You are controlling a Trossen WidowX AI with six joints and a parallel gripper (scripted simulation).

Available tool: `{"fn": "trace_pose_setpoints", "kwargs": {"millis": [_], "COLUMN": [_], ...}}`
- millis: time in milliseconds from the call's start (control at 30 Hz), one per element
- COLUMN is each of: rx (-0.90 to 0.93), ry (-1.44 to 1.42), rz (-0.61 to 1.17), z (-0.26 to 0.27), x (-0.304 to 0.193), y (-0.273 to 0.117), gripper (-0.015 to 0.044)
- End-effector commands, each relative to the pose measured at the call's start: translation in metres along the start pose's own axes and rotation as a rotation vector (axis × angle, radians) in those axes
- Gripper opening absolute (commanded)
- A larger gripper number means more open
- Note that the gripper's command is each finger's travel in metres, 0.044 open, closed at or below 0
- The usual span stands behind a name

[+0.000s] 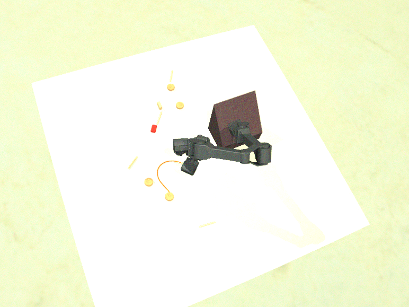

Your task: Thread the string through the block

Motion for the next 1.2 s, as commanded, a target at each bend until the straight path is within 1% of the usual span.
{"fn": "trace_pose_setpoints", "kwargs": {"millis": [0,200,1167], "rx": [0.002,0.002,-0.001], "ry": [0.044,0.044,0.044], "rz": [0.007,0.006,0.003], "z": [-0.001,-0.001,0.0], "x": [-0.004,-0.003,-0.001], "y": [0.001,0.005,0.053], "gripper": [0.0121,0.0121,0.0121]}}
Point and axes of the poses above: the point midway between the two fingers, 35 mm back from their tips, its own y axis out along the fingers, its own z axis across the jaws, x = y × z, the point moved 6 cm from there along -y, back along the fingers, and after that the axes turned 14 degrees about -y, right-handed, at the moved point
